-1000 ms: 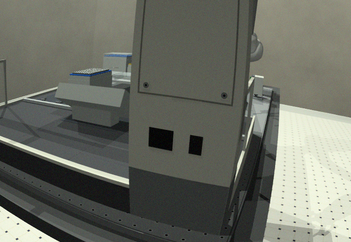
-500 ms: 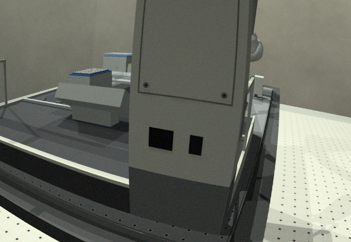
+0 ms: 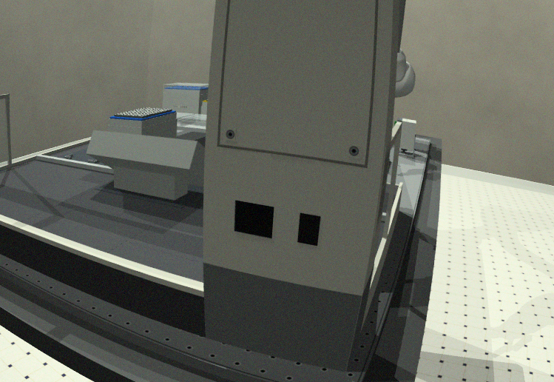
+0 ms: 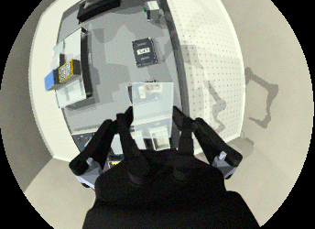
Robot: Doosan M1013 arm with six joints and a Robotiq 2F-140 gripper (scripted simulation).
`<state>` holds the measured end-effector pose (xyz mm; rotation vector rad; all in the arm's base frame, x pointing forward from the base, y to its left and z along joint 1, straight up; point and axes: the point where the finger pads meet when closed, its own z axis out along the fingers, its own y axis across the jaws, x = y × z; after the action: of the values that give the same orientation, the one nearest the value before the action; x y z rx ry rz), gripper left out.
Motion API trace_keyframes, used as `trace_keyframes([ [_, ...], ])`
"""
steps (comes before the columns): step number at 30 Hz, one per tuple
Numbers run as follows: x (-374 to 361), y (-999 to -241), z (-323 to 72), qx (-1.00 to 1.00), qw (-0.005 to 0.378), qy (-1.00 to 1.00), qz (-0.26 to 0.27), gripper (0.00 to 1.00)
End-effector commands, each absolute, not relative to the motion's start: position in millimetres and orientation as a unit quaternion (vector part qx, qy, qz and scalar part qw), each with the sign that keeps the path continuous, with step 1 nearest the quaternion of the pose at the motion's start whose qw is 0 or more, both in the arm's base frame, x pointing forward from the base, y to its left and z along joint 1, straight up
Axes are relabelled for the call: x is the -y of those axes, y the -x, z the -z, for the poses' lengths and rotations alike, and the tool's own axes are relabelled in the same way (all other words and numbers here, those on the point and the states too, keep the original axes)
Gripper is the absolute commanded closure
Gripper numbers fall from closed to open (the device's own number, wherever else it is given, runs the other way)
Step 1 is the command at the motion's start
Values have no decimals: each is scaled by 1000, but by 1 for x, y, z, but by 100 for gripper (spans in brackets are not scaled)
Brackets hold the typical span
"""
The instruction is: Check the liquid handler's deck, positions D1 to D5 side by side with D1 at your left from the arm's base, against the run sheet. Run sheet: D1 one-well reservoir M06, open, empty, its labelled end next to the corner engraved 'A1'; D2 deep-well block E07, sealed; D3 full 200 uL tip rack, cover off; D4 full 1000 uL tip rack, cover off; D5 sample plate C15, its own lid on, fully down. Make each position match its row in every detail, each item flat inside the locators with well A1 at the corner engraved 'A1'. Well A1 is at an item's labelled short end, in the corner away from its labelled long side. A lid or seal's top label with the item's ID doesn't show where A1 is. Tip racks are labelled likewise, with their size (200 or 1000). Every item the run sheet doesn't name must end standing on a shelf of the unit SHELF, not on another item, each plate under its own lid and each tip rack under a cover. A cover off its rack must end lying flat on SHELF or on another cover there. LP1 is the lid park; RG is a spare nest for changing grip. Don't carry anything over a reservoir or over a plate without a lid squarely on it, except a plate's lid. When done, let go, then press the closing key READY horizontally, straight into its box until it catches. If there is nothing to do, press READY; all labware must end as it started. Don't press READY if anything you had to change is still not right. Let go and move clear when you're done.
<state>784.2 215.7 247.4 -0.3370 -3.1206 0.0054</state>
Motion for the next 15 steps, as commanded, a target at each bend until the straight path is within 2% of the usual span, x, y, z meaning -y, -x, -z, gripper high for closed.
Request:
trace_keyframes([
  [1, -216, -770, -249, 997, 0, 80, -1, 90],
  [15, -219, -711, -249, 1000, 0, -6, -1, 90],
])
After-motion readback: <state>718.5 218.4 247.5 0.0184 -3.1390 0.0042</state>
